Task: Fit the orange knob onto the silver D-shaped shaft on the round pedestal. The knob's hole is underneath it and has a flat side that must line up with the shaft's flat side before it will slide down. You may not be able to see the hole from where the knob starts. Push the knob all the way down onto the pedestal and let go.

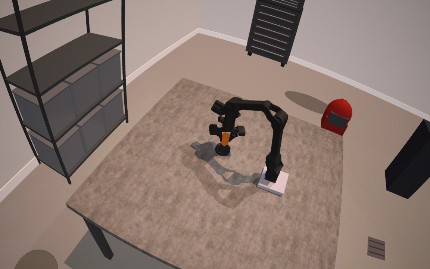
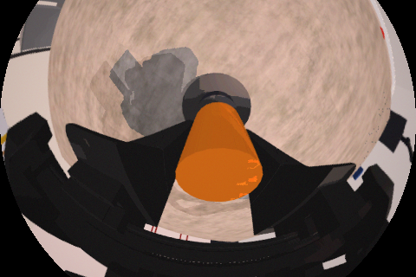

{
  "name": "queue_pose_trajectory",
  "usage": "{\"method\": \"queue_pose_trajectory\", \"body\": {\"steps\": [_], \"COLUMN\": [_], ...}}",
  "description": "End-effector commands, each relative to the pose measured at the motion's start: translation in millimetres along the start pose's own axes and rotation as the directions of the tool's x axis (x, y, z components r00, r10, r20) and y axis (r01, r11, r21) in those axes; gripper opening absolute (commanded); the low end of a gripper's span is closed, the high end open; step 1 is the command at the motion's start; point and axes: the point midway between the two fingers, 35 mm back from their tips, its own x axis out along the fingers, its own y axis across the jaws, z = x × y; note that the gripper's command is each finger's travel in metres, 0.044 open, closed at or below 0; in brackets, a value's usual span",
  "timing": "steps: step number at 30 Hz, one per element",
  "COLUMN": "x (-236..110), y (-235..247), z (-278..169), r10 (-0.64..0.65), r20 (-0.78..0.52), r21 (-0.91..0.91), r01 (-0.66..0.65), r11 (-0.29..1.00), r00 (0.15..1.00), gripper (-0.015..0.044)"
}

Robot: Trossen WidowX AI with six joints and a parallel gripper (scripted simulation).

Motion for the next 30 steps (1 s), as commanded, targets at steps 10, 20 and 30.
{"method": "queue_pose_trajectory", "body": {"steps": [10,20,30], "x": [-5.3,-2.1,-0.6], "y": [2.8,1.6,-0.7], "z": [2.3,1.2,-0.7], "r10": [0.001,0.001,0.0], "r20": [0.0,0.0,0.0], "r21": [-0.203,-0.213,-0.213], "r01": [-0.001,-0.001,0.0], "r11": [0.979,0.977,0.977], "r00": [1.0,1.0,1.0], "gripper": [0.0,0.0,0.0]}}
